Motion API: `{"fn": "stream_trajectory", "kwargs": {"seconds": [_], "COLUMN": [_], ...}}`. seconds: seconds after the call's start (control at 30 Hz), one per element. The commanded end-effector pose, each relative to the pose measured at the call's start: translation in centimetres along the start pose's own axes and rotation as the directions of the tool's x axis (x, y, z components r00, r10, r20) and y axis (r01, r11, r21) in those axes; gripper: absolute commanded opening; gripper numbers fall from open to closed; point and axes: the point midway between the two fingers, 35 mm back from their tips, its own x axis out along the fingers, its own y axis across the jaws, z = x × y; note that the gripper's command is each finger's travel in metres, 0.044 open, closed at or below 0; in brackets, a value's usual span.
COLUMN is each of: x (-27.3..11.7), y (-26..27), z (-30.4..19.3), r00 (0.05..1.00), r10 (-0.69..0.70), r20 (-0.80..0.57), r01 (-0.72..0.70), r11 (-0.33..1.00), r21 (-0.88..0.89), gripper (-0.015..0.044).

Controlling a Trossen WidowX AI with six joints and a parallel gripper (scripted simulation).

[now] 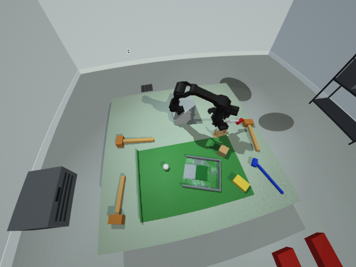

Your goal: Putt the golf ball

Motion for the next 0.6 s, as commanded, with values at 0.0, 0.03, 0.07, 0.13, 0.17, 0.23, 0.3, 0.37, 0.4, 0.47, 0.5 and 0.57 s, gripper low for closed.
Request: {"fn": "stream_trajectory", "kwargs": {"seconds": [0.0,0.03,0.07,0.13,0.17,0.23,0.3,0.37,0.4,0.47,0.5,0.57], "x": [-1.9,-1.9,-1.9,-1.2,-1.4,-1.7,-2.0,-2.3,-2.4,-2.6,-2.7,-2.9], "y": [0.2,0.2,0.2,-0.1,-0.3,-0.8,-1.2,-1.6,-1.7,-2.1,-2.2,-2.5], "z": [0.1,0.1,0.1,-0.3,-0.8,-2.0,-3.2,-4.4,-5.0,-6.2,-6.8,-8.1], "r00": [1.0,1.0,1.0,1.0,1.0,1.0,1.0,1.0,1.0,0.999,0.999,0.999], "r10": [0.003,0.003,0.003,-0.005,-0.005,-0.006,-0.007,-0.008,-0.008,-0.009,-0.01,-0.012], "r20": [0.009,0.009,0.009,0.007,0.009,0.015,0.021,0.026,0.028,0.033,0.035,0.038], "r01": [-0.003,-0.003,-0.003,0.005,0.005,0.004,0.003,0.002,0.001,-0.001,-0.002,-0.004], "r11": [1.0,1.0,1.0,1.0,0.999,0.995,0.988,0.977,0.971,0.956,0.947,0.927], "r21": [0.006,0.006,0.006,0.019,0.042,0.099,0.155,0.211,0.239,0.294,0.322,0.376], "gripper": [0.0,0.0,0.0,0.0,0.0,0.0,0.0,0.0,0.0,0.0,0.0,0.0]}}
